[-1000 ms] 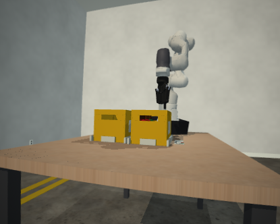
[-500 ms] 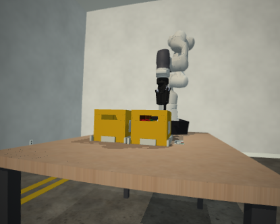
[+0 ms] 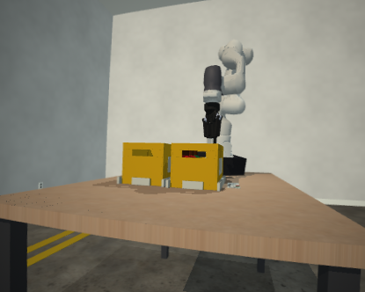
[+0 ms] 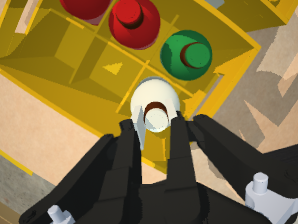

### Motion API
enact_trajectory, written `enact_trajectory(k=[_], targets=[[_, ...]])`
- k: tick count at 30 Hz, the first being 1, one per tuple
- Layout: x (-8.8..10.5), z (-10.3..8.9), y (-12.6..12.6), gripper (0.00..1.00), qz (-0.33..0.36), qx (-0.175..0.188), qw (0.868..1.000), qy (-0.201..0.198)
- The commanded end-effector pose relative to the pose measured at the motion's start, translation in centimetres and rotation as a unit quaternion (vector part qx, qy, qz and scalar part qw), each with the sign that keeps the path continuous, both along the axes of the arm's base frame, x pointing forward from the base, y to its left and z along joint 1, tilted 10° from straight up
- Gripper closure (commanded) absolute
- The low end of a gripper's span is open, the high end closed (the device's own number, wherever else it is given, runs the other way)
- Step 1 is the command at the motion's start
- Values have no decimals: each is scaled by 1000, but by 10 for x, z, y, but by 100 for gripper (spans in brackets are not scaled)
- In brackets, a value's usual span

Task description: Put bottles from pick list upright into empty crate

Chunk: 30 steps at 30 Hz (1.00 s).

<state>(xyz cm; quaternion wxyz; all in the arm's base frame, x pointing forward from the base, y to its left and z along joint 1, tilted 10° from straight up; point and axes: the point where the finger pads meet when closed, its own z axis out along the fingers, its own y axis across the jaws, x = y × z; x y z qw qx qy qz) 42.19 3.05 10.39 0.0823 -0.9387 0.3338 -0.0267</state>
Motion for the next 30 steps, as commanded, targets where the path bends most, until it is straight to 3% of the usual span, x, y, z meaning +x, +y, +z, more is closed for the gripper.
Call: enact_trajectory(k=[1, 30], targets=[[4, 1, 1, 100, 2, -1, 1000, -6], [5, -5, 1, 100, 2, -1, 1000, -6]])
